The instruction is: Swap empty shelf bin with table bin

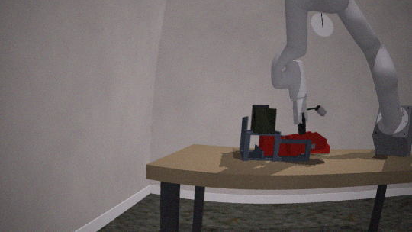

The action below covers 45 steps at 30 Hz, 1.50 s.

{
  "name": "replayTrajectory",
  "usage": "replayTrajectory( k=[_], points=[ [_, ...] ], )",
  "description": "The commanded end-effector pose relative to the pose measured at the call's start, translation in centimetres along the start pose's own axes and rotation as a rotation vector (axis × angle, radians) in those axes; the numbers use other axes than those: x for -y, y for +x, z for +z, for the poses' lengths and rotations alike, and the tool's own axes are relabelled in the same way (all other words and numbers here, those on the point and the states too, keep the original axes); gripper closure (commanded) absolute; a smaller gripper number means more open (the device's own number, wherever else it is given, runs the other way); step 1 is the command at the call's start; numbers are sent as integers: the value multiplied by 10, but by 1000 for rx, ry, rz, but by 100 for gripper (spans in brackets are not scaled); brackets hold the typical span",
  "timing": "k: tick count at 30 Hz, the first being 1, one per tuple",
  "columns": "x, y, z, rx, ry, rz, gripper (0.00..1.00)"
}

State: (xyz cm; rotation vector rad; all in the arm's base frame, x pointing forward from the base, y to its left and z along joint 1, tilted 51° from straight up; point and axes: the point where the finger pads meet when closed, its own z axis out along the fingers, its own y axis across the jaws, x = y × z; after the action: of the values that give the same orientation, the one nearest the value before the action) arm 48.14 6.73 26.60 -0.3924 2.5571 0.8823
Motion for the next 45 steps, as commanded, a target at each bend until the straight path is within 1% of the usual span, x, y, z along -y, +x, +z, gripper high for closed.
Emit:
replayTrajectory(
  k=[1, 22, 45],
  points=[
    [0, -1, 0, 1, 1, 0, 100],
    [0, -1, 0, 1, 1, 0, 100],
    [0, -3, 12, 3, 1, 0, 100]
  ],
)
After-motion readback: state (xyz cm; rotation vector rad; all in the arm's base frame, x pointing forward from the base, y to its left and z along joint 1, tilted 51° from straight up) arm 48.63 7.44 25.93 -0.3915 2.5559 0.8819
